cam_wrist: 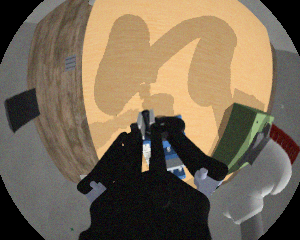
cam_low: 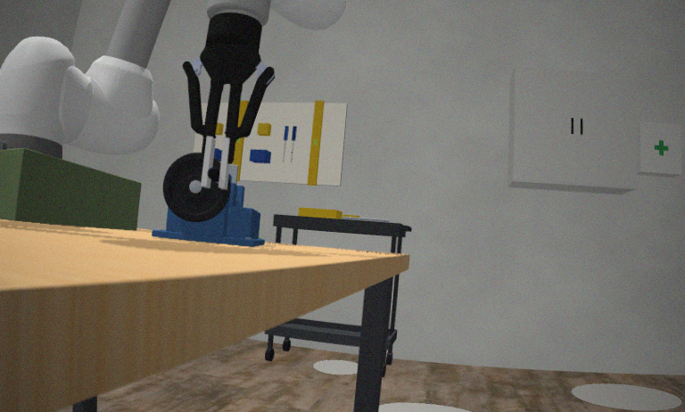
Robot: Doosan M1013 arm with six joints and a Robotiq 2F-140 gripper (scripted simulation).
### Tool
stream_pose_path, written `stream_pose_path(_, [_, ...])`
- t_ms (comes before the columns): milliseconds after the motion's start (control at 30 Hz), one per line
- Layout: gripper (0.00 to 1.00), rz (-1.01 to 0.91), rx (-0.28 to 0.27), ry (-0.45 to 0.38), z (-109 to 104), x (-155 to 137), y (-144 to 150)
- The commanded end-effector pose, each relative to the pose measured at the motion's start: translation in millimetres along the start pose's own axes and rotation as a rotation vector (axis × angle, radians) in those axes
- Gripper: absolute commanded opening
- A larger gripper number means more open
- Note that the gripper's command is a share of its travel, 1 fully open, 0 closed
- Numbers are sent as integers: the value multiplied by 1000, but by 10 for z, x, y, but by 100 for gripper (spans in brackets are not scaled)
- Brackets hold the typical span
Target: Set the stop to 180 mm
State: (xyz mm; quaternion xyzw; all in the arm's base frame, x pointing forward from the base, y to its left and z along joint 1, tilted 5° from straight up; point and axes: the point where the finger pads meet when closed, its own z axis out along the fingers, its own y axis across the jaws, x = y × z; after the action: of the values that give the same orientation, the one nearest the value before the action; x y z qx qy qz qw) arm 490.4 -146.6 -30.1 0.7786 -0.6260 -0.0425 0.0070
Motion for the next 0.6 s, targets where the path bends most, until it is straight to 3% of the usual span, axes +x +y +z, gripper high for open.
stream_pose_path(0, [4,0,0,0,28,0,-11])
stream_pose_path(567, [4,0,0,0,258,-1,-20])
